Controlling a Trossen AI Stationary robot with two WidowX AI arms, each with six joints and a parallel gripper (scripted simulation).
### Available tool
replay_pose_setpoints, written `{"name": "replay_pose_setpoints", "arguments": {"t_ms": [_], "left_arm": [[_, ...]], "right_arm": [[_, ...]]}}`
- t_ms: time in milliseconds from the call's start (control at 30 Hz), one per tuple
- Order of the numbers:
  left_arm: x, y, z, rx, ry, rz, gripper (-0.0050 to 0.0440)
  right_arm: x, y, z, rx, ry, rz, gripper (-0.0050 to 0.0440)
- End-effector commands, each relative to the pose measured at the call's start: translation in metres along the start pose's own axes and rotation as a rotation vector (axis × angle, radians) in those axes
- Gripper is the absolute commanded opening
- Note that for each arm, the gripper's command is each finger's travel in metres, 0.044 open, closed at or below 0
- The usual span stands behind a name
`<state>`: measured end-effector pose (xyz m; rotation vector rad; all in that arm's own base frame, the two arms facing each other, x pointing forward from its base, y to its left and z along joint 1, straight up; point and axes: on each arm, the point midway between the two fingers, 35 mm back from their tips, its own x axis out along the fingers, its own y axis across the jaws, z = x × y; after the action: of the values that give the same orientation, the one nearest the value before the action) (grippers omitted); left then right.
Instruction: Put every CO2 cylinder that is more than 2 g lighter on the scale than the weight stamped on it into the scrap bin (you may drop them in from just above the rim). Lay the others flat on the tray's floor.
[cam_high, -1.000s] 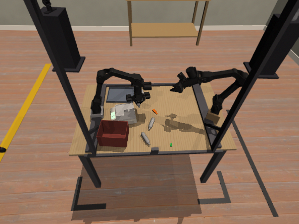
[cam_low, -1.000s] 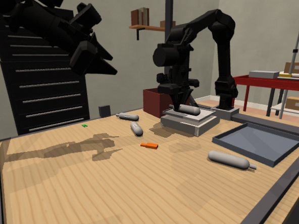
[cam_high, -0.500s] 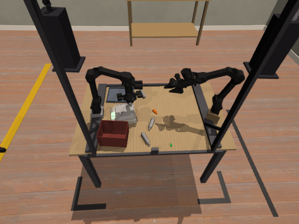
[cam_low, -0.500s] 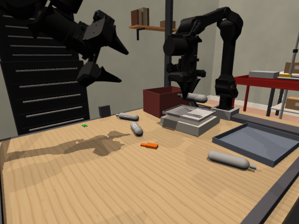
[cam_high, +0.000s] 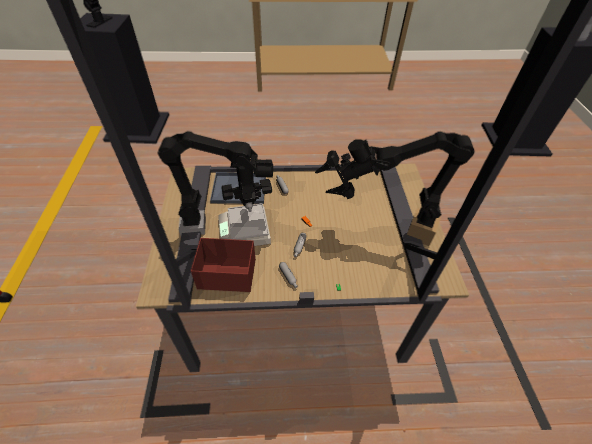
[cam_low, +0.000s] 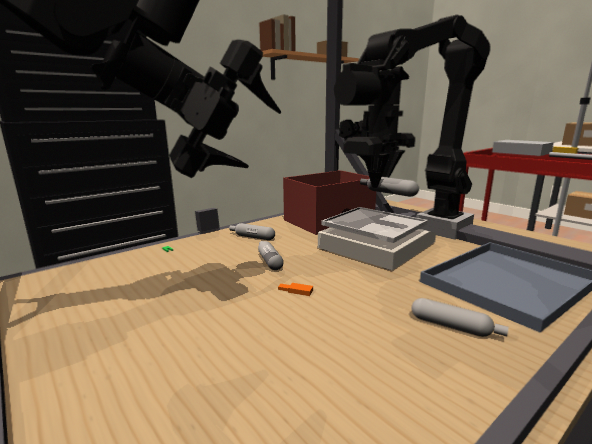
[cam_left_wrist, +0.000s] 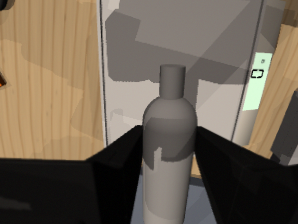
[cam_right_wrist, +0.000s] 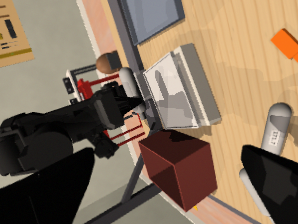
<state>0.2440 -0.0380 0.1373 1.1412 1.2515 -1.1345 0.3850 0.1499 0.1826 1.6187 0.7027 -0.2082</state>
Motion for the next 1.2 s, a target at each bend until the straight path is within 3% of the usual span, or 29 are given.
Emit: {"name": "replay_pose_setpoints", "arguments": {"t_ms": [0, 133, 333, 633, 700, 933, 1167], "left_arm": [[-0.005, -0.007, 0.0, -0.002, -0.004, 0.019, -0.005], [-0.006, -0.008, 0.0, -0.002, -0.004, 0.019, -0.005], [-0.006, -0.007, 0.0, 0.018, -0.004, 0.04, -0.005], [-0.006, -0.007, 0.0, 0.143, -0.024, 0.236, -0.005], [-0.006, -0.007, 0.0, 0.143, -0.024, 0.236, -0.005], [-0.005, -0.008, -0.001, 0.235, -0.044, 0.385, -0.005], [-0.006, -0.004, 0.001, 0.255, -0.046, 0.41, -0.005]], "right_arm": [[0.007, 0.012, -0.008, 0.191, 0.011, 0.03, 0.044], [0.012, 0.012, -0.01, 0.289, 0.017, 0.03, 0.044], [0.03, 0.011, -0.019, 0.622, 0.035, 0.024, 0.044], [0.053, 0.008, -0.031, 1.044, 0.056, 0.008, 0.044], [0.053, 0.008, -0.031, 1.044, 0.056, 0.008, 0.044], [0.066, 0.005, -0.038, 1.292, 0.067, -0.005, 0.044], [0.069, 0.001, -0.037, 1.314, 0.059, -0.014, 0.044]]}}
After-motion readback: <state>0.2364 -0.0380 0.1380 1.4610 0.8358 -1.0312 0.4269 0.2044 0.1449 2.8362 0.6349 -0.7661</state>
